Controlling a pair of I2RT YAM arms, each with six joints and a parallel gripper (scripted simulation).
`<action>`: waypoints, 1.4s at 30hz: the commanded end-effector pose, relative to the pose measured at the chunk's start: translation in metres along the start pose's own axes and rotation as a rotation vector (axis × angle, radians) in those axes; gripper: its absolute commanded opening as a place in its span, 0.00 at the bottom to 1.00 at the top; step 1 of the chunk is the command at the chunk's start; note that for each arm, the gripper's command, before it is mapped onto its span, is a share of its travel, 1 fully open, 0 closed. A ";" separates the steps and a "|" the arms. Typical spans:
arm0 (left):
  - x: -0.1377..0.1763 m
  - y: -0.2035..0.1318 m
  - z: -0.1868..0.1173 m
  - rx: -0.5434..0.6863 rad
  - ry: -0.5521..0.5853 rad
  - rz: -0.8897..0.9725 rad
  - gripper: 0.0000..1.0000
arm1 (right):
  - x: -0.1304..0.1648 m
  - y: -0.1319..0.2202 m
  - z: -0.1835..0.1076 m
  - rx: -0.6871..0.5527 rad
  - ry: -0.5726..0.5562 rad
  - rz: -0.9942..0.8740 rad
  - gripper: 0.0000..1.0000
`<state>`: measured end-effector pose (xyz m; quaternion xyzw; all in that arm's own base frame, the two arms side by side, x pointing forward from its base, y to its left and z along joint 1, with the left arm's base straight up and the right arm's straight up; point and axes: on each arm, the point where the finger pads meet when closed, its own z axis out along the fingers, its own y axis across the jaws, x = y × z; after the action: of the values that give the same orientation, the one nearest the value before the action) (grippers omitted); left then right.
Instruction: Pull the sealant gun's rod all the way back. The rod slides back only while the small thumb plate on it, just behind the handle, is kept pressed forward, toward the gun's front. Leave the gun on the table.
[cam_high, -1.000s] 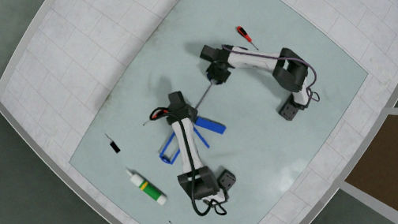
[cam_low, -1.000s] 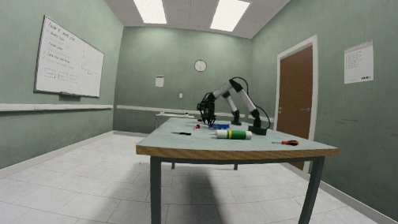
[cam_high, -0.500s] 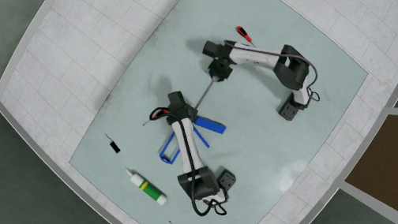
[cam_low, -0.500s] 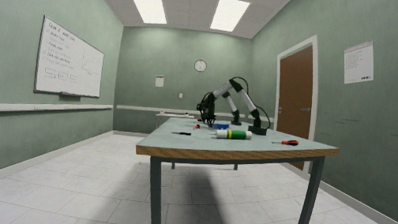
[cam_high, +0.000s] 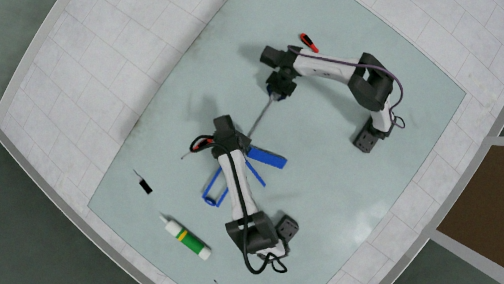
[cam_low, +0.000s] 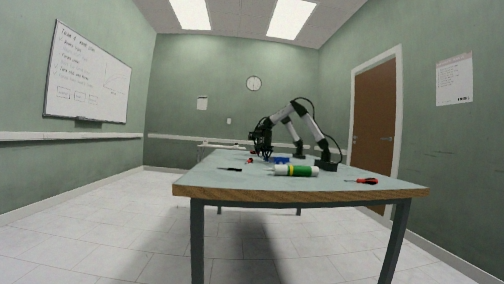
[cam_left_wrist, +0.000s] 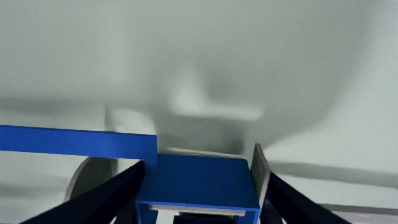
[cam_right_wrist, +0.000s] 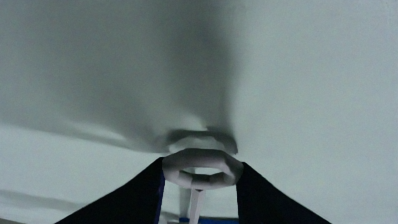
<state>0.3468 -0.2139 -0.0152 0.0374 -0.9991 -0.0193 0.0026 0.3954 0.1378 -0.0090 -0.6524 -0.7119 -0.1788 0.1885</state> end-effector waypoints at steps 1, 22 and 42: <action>0.006 0.020 0.005 -0.065 0.019 -0.003 0.52 | -0.015 0.001 -0.010 0.005 -0.038 0.013 0.31; 0.006 0.019 0.004 -0.047 0.016 0.002 0.52 | -0.007 0.000 -0.008 -0.010 -0.080 0.027 0.31; 0.004 0.025 0.002 -0.070 0.013 -0.001 0.52 | -0.030 -0.001 -0.012 0.017 -0.038 0.020 0.31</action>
<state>0.3457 -0.2102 -0.0146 0.0367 -0.9991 -0.0200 0.0022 0.3955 0.1246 -0.0093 -0.6537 -0.7105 -0.1784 0.1898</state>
